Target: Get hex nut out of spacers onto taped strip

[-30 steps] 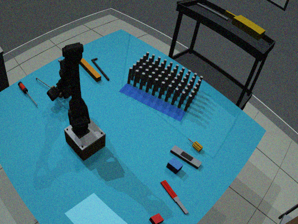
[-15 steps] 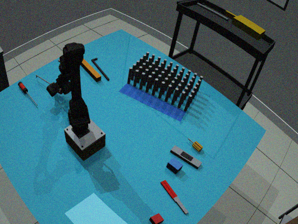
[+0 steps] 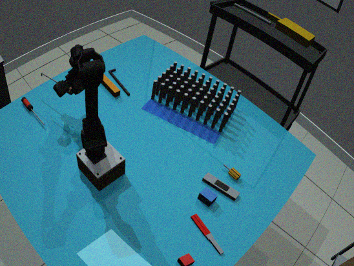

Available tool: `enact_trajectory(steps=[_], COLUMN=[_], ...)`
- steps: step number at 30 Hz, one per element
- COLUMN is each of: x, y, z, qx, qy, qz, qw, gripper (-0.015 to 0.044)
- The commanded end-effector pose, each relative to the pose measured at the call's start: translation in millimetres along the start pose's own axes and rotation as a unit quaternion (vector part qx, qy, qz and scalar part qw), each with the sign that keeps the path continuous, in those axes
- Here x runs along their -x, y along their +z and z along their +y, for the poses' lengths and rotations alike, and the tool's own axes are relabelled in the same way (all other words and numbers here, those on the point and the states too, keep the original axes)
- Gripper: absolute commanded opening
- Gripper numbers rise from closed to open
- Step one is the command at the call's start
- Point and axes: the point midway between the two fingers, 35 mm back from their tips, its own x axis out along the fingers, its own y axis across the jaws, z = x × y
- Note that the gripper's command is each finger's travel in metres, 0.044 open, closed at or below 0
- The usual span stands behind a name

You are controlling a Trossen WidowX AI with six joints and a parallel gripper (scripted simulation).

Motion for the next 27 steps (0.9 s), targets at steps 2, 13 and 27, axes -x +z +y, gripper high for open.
enact_trajectory(steps=[2,13,27], x=[32.1,51.6,85.1], y=[-15.6,-6.4,41.1], z=[-4.8,14.6,71.2], qx=[0.002,-0.026,-0.113], qy=[-0.001,0.019,0.081], qz=[0.007,0.007,0.003], qw=[1.0,0.999,0.99], gripper=[0.0,0.0,0.0])
